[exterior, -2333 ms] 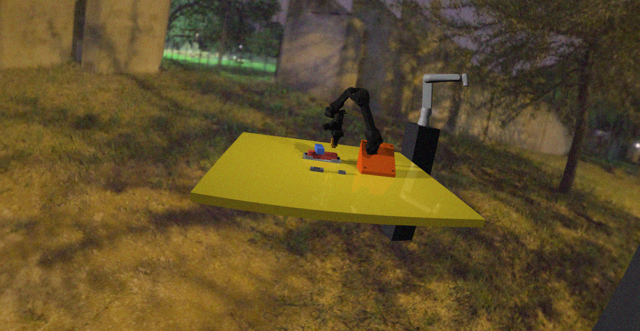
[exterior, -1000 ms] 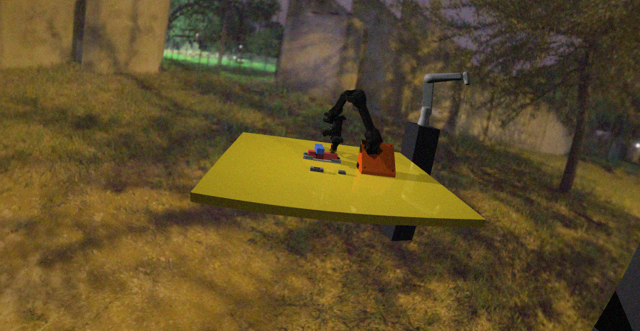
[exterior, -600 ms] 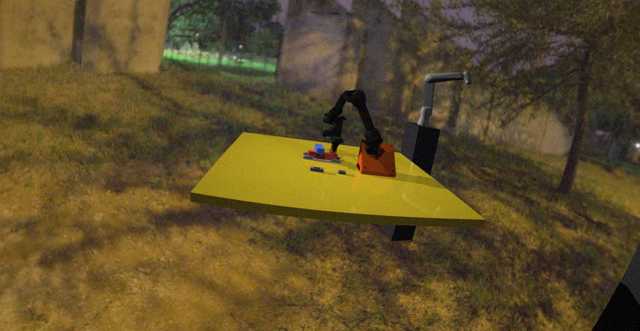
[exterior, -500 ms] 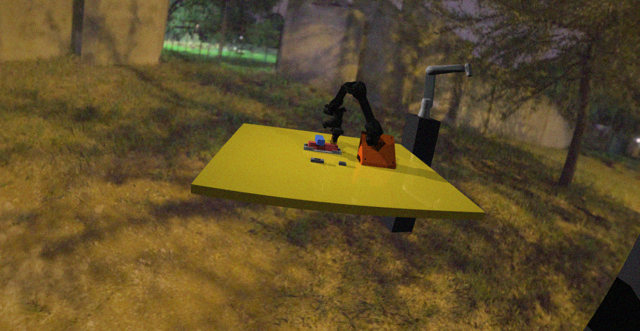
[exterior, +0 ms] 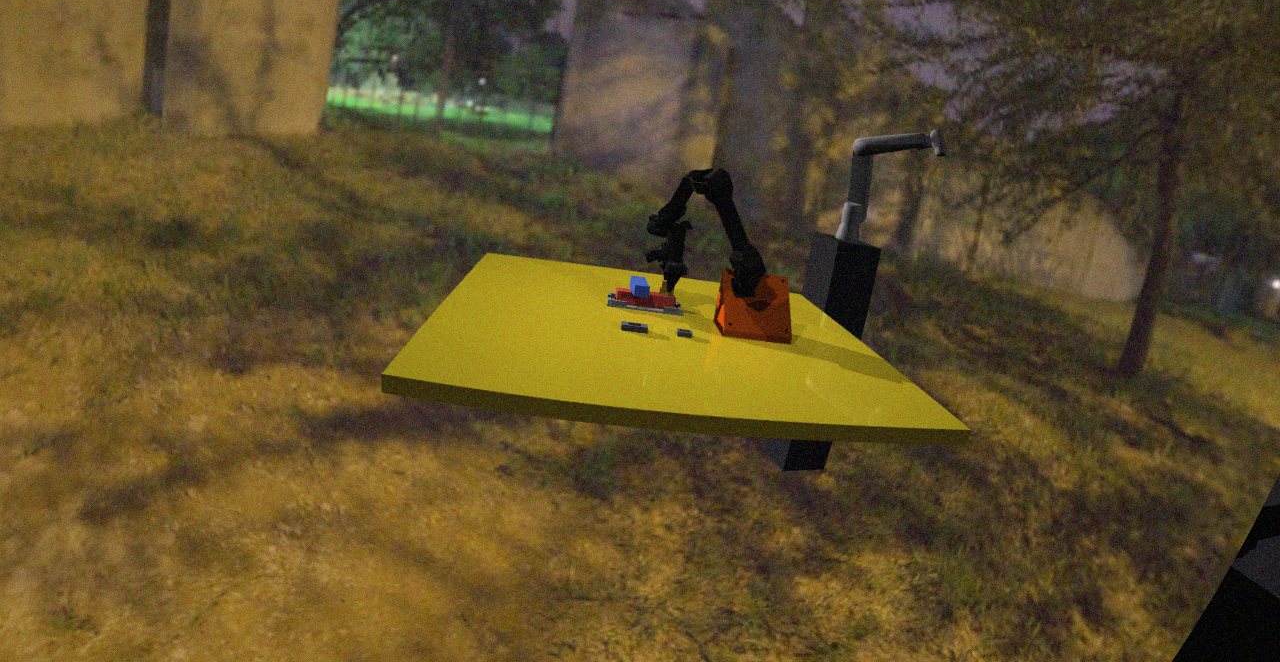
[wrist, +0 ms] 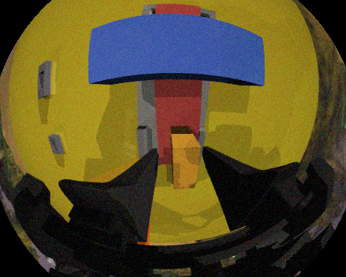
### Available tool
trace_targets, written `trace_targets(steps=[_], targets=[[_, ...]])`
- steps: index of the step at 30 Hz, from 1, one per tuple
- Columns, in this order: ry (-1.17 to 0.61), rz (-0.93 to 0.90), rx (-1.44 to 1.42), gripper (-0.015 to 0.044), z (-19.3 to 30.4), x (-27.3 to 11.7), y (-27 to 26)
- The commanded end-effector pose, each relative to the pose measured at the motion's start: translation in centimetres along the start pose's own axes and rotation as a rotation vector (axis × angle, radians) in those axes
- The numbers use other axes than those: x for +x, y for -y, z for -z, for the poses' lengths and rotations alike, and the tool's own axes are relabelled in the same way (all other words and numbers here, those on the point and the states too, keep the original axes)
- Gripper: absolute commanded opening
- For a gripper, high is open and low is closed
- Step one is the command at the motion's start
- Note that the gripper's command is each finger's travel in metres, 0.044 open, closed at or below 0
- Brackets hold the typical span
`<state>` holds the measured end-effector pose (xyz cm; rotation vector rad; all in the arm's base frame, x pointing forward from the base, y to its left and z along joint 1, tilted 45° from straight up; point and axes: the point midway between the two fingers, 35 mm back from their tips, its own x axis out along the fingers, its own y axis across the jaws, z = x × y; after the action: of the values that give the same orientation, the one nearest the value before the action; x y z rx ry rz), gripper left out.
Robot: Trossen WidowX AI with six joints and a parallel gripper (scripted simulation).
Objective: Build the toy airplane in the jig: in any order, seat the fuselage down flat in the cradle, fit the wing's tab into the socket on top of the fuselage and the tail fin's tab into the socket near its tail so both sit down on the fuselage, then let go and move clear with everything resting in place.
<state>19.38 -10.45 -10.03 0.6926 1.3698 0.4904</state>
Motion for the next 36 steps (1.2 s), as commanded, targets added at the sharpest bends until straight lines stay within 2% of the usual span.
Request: trace_targets(steps=[1,8,14,17,36], targets=[[0.000,0.001,0.000,0.0260,0.0,0.0,0.0],[0.000,0.003,-0.001,0.0260,-0.1,-0.5,0.1],[-0.001,0.012,-0.002,0.0260,-0.1,-7.2,0.4],[0.000,0.004,0.004,0.0260,-0.1,-9.1,0.3],[0.000,0.003,0.004,0.0260,-0.1,-9.3,0.2]])
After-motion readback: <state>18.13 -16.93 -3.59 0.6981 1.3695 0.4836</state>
